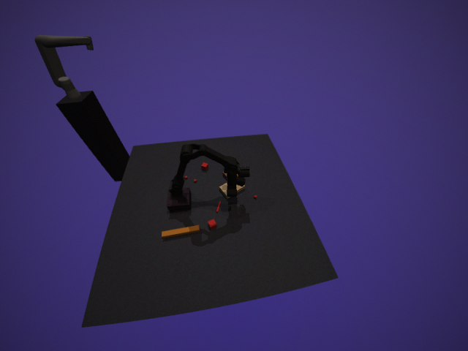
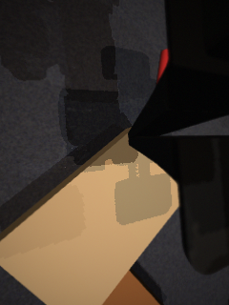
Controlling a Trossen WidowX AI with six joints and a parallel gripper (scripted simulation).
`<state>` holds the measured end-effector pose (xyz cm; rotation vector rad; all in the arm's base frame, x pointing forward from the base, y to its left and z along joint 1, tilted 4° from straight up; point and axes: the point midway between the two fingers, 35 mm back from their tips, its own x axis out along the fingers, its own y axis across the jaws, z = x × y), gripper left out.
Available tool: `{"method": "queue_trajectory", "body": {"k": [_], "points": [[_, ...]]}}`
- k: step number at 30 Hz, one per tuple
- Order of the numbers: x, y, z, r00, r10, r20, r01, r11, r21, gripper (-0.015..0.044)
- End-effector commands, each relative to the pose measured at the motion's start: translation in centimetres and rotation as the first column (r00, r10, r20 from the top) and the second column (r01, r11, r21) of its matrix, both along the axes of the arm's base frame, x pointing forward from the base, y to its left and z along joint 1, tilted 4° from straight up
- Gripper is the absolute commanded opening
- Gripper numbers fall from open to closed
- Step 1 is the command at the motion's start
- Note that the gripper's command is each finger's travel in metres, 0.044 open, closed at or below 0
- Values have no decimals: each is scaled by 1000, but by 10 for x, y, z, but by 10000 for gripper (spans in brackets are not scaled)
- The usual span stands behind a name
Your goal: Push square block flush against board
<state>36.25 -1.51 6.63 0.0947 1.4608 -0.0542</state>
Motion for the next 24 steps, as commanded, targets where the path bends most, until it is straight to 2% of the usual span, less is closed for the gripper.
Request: {"method": "queue_trajectory", "body": {"k": [1, 11, 21, 24], "points": [[-12, 3, -2, 993, 120, -1, -120, 993, -14, 0], [-42, 11, -8, 904, 427, 1, -427, 903, -42, 0], [-76, 18, -16, 717, 696, -22, -696, 715, -72, 0], [-80, 19, -17, 684, 729, -26, -729, 681, -75, 0]]}}
